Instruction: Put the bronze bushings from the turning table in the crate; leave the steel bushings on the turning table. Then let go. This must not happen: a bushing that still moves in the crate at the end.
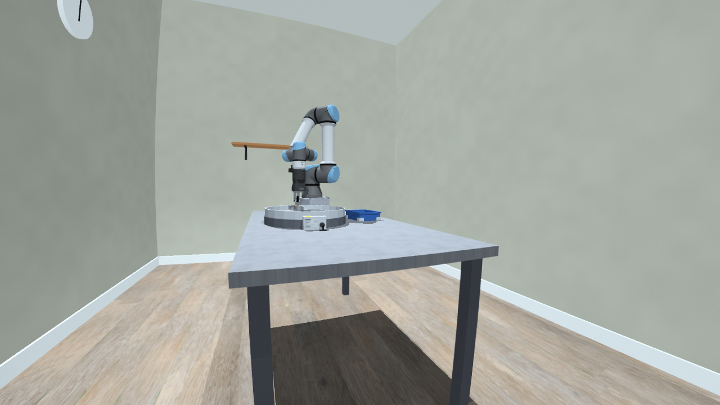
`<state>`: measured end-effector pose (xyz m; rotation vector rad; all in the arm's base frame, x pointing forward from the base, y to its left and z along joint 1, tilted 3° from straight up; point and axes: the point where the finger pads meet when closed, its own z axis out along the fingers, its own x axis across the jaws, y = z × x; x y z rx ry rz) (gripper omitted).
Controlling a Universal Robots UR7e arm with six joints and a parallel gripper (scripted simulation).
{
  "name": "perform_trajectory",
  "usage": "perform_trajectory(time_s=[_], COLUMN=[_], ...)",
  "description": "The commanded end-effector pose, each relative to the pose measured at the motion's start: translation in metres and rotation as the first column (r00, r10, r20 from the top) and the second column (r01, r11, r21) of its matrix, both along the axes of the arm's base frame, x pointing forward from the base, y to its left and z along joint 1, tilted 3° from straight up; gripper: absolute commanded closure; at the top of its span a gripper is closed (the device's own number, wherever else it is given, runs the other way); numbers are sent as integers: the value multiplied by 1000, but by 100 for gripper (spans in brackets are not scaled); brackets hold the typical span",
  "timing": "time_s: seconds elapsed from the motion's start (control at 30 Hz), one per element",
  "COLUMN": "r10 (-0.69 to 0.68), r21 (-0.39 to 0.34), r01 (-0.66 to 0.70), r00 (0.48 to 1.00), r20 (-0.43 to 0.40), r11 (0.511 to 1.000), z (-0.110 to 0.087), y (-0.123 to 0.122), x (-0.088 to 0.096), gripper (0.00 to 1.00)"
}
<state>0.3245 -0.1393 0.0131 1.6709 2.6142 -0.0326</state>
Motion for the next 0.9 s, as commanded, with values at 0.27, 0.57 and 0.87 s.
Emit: perform_trajectory(time_s=[0.27, 0.57, 0.87], r10=[1, 2, 2], r21=[-1, -1, -1], r01=[-1, -2, -2], r00=[1000, 1000, 1000], r20=[2, 1, 1], r11=[1000, 1000, 1000], z=[-7, -16, -20], y=[-1, -2, -2], x=[1, 1, 1], gripper=[60, 60, 60])
